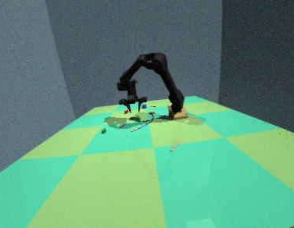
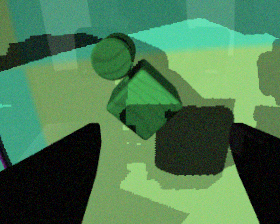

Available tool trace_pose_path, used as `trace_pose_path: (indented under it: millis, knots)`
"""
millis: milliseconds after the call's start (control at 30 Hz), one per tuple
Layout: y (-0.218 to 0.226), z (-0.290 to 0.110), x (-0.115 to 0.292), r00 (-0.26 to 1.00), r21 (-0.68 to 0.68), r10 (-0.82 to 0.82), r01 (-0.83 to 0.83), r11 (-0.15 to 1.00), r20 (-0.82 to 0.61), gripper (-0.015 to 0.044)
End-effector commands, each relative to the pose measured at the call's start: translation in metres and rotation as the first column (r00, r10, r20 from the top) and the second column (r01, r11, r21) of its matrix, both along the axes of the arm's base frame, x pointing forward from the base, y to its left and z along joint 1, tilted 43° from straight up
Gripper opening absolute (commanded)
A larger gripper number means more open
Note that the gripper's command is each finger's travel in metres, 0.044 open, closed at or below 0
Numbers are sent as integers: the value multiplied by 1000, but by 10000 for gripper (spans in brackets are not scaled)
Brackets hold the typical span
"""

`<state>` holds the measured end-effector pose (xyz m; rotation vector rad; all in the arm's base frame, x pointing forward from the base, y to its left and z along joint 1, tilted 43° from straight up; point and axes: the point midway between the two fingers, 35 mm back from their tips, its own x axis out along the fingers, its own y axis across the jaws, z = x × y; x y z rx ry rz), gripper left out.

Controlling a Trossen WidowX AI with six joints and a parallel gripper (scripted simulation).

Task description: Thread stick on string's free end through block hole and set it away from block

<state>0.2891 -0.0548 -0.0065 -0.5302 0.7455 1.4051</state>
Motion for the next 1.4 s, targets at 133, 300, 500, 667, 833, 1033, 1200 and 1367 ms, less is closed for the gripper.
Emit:
trace_pose_path:
  millis: [133, 300, 500, 667, 833, 1033, 1200, 1367]
  knots:
    - [0, 0, 0, 1000, 0, 0, 0, 1000, 0, 242]
    - [0, 0, 0, 1000, 0, 0, 0, 1000, 0, 163]
    - [0, 0, 0, 1000, 0, 0, 0, 1000, 0, 6]
    - [0, 0, 0, 1000, 0, 0, 0, 1000, 0, 0]
    - [0, 0, 0, 1000, 0, 0, 0, 1000, 0, 0]
    - [0, 0, 0, 1000, 0, 0, 0, 1000, 0, 0]
    - [0, 0, 0, 1000, 0, 0, 0, 1000, 0, 105]
    - [0, 0, 0, 1000, 0, 0, 0, 1000, 0, 236]
